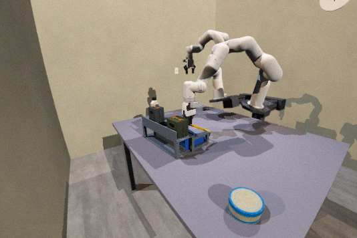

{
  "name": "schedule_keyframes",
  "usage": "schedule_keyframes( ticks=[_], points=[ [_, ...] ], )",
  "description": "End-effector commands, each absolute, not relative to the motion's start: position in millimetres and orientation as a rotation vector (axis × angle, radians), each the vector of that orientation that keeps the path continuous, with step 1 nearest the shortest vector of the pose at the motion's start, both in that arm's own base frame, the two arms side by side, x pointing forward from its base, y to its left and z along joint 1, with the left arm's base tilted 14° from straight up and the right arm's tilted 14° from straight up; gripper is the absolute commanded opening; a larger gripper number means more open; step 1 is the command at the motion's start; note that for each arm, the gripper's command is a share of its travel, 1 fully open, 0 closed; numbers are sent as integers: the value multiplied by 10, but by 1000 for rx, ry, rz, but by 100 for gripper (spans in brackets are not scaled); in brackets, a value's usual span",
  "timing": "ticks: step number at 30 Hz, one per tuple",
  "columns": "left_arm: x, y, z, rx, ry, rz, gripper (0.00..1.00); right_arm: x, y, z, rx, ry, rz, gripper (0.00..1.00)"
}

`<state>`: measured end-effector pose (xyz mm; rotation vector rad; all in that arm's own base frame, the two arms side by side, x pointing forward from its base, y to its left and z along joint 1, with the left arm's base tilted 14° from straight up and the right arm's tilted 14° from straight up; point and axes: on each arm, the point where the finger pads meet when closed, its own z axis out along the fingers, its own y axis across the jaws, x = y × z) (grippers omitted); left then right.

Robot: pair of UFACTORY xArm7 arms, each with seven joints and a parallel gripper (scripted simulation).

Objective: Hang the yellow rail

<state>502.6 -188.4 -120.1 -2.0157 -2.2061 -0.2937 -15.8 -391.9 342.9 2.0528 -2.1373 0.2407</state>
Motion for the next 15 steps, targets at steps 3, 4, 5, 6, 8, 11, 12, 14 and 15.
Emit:
schedule_keyframes(
  ticks=[3, 4, 5, 6, 8, 11, 12, 14, 15],
  points=[
    [5044, -1901, -1188, -2020, -2209, -295, 0, -159, -3924, 3447, 2050, -2135, 245, 100],
    [5044, -1900, -1190, -2020, -2209, -295, 0, -159, -3924, 3447, 2050, -2135, 245, 100],
    [5044, -1900, -1191, -2020, -2209, -295, 0, -159, -3924, 3447, 2050, -2135, 245, 100],
    [5044, -1900, -1193, -2020, -2209, -295, 0, -159, -3924, 3447, 2050, -2135, 245, 100],
    [5044, -1899, -1196, -2020, -2209, -295, 0, -159, -3924, 3447, 2050, -2135, 245, 100],
    [5044, -1898, -1197, -2020, -2209, -295, 0, -159, -3924, 3447, 2050, -2135, 245, 100],
    [5045, -1898, -1199, -2020, -2209, -295, 0, -159, -3924, 3447, 2050, -2135, 245, 100],
    [5045, -1897, -1202, -2020, -2209, -295, 0, -159, -3924, 3447, 2050, -2135, 245, 100],
    [5045, -1897, -1203, -2020, -2209, -295, 0, -159, -3924, 3447, 2050, -2135, 245, 100]
  ],
)
